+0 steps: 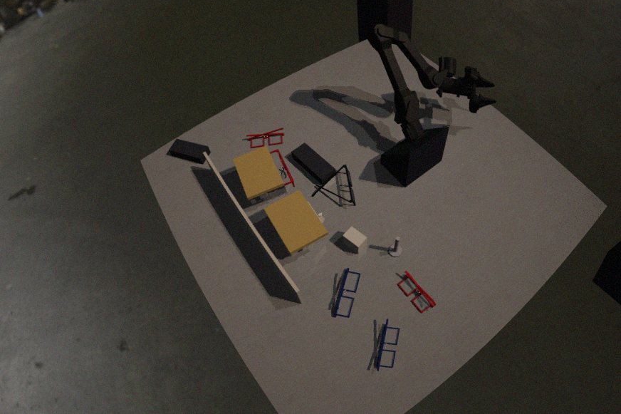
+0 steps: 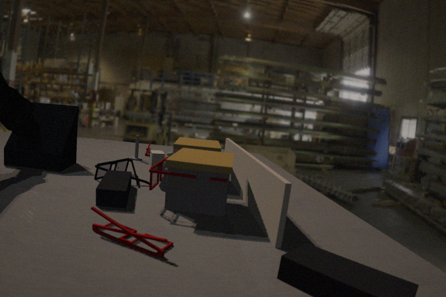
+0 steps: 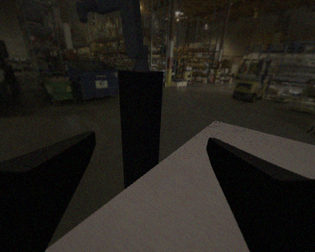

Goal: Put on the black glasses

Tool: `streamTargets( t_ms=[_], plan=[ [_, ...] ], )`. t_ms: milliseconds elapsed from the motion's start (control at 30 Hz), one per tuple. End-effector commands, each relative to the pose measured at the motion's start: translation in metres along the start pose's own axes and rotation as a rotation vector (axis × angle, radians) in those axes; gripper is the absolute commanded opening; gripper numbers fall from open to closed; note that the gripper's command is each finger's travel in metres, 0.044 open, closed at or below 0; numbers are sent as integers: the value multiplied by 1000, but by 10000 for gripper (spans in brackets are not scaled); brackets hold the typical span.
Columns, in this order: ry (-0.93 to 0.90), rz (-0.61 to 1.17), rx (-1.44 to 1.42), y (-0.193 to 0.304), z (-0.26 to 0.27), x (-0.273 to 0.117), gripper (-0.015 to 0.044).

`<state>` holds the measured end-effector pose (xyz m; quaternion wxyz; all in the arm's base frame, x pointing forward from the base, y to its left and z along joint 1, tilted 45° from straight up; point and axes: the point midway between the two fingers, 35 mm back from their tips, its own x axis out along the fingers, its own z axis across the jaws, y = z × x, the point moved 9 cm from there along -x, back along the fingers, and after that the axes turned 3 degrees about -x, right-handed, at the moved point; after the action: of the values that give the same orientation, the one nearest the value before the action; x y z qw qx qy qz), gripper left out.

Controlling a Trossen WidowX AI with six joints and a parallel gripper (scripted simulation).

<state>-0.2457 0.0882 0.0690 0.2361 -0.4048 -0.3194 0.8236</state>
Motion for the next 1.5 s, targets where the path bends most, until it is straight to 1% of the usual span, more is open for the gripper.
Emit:
streamTargets(
  t_ms=[0,33,233,300,533,767,967,1200,1333,1467],
  plan=[
    [0,0,0,0,0,0,426],
    [0,0,0,0,0,0,440],
    [0,0,0,0,0,0,440],
    [31,-9,7,-4,-7,4,388],
    [322,-52,-29,-47,-58,31,204],
    [671,-12,-73,-97,-130,41,200],
    [941,92,-64,-131,-196,26,200],
    [1208,276,8,-156,-271,-18,200],
    [1326,410,77,-162,-309,-53,200],
    [1405,578,156,-160,-342,-94,200]
  ],
)
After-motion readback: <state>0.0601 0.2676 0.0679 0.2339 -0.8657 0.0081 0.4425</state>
